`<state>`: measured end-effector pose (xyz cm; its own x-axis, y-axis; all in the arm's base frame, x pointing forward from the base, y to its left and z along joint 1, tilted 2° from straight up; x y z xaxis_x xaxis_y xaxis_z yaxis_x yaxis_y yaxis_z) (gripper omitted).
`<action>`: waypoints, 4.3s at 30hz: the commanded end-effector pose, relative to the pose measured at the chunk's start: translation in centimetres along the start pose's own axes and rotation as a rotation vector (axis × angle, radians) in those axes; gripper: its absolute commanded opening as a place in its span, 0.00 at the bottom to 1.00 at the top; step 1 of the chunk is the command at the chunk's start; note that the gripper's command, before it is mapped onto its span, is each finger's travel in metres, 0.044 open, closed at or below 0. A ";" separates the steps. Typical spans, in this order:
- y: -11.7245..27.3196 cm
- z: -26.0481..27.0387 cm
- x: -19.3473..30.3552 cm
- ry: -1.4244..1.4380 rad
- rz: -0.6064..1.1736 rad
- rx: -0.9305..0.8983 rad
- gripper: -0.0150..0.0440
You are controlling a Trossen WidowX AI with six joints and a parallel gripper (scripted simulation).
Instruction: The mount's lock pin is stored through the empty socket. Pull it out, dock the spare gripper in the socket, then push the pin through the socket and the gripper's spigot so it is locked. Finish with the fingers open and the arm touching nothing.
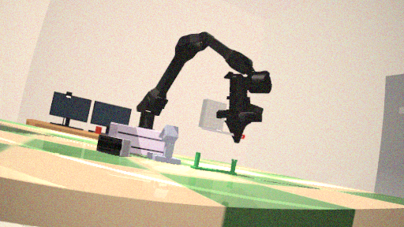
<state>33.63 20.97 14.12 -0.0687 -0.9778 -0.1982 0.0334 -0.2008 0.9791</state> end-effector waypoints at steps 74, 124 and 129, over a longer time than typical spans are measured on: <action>-6.8 -3.3 -0.9 0.025 -0.044 0.063 0.25; -4.5 -2.8 -1.1 0.018 -0.030 0.044 0.59; -3.8 -2.5 -1.2 0.016 -0.023 0.033 0.59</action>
<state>36.13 22.71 9.53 -0.0539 -0.9744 -0.2183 0.0033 -0.2188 0.9758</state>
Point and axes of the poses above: the point midway between the two fingers, 35 mm back from their tips, its own y axis back along the fingers, its own z axis across the jaws, x = y × z, the point moved 9 cm from there along y, back along the fingers, and after that the axes turned 7 degrees about -y, right-handed, at the moved point
